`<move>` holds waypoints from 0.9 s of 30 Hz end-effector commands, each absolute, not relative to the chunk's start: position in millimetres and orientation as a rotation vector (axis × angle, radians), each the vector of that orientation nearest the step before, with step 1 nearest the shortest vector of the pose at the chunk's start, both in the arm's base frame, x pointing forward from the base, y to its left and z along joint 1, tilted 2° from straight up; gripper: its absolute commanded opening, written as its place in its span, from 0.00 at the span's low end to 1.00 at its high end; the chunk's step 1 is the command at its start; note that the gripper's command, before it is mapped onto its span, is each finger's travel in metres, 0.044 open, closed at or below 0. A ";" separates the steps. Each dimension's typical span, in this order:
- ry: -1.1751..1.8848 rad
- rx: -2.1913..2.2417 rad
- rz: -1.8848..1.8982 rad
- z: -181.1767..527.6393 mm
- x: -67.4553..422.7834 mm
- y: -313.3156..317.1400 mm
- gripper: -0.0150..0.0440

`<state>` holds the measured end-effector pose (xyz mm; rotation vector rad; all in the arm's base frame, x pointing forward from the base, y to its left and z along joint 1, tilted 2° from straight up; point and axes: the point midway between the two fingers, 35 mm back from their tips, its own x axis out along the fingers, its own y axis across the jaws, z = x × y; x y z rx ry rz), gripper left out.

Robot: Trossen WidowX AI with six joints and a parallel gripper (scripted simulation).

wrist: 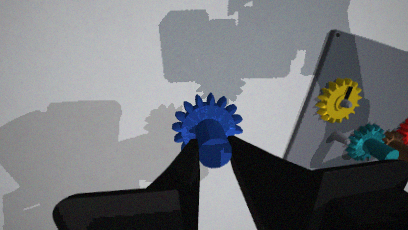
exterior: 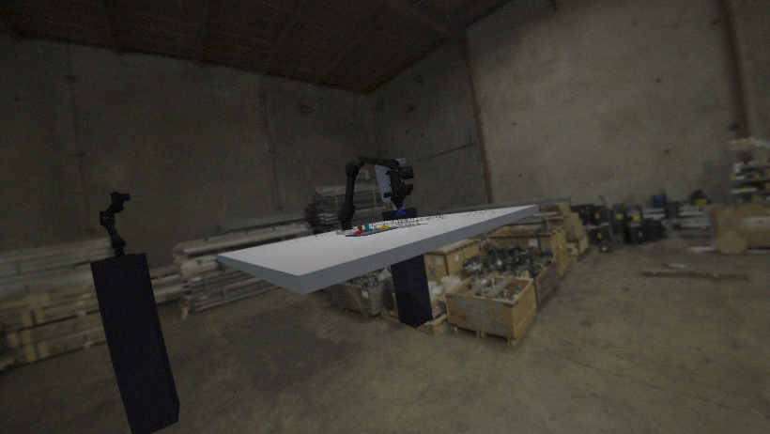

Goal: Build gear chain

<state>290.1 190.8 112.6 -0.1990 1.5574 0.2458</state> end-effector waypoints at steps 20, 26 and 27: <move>1.550 -0.200 0.251 159.3 291.6 189.0 0.25; 1.550 -0.200 0.251 171.0 290.7 187.8 0.25; 1.550 -0.200 0.251 172.9 290.5 187.6 0.25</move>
